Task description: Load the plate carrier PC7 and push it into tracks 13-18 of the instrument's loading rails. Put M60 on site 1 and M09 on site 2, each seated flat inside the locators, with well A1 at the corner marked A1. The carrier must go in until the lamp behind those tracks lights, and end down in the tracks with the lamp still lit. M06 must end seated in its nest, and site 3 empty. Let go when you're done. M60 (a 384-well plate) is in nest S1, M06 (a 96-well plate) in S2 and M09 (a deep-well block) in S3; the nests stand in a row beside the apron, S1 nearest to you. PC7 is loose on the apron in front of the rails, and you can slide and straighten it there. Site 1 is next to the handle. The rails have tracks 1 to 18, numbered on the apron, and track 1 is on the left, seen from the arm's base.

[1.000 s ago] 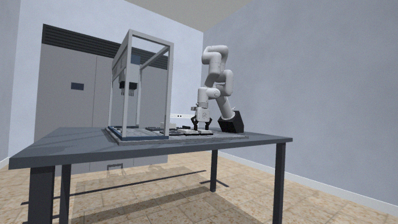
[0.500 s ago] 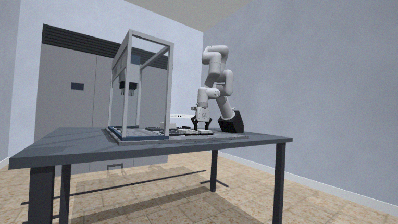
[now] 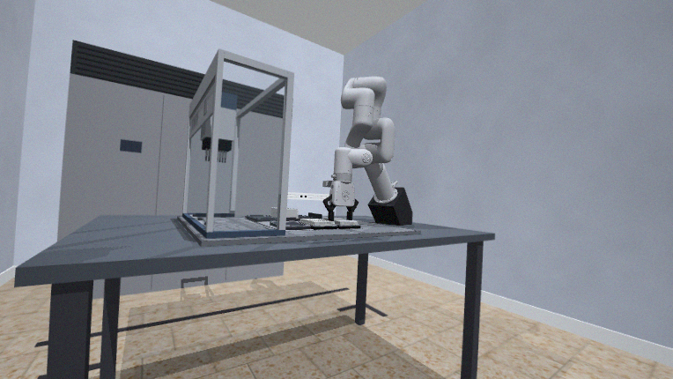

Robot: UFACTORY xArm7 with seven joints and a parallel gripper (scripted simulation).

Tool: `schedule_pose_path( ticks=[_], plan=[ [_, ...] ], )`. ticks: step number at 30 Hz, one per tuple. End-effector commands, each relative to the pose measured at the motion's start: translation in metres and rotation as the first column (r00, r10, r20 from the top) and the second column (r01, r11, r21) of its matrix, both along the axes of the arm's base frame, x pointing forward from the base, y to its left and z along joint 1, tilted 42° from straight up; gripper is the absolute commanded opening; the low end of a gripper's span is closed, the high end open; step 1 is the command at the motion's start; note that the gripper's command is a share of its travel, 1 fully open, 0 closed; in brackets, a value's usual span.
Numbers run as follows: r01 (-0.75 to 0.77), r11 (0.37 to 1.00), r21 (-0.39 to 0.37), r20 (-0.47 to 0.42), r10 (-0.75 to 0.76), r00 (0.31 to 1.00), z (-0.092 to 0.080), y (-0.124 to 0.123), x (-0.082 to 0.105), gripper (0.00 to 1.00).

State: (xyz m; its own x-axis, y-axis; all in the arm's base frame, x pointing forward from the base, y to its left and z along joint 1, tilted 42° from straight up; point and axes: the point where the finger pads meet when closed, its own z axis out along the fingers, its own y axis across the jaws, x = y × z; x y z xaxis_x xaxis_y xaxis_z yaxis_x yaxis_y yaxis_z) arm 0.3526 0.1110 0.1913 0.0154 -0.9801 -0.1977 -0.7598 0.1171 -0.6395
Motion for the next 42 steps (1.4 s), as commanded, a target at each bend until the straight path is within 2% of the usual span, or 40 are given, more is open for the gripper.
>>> schedule_pose_path(
  ticks=[1,42],
  plan=[
    [0.000,1.000,0.001,0.004,0.000,1.000,0.0013,0.0002,0.0006,0.00],
    [0.000,1.000,0.001,0.004,0.000,1.000,0.0048,-0.0005,-0.0024,0.00]
  ],
)
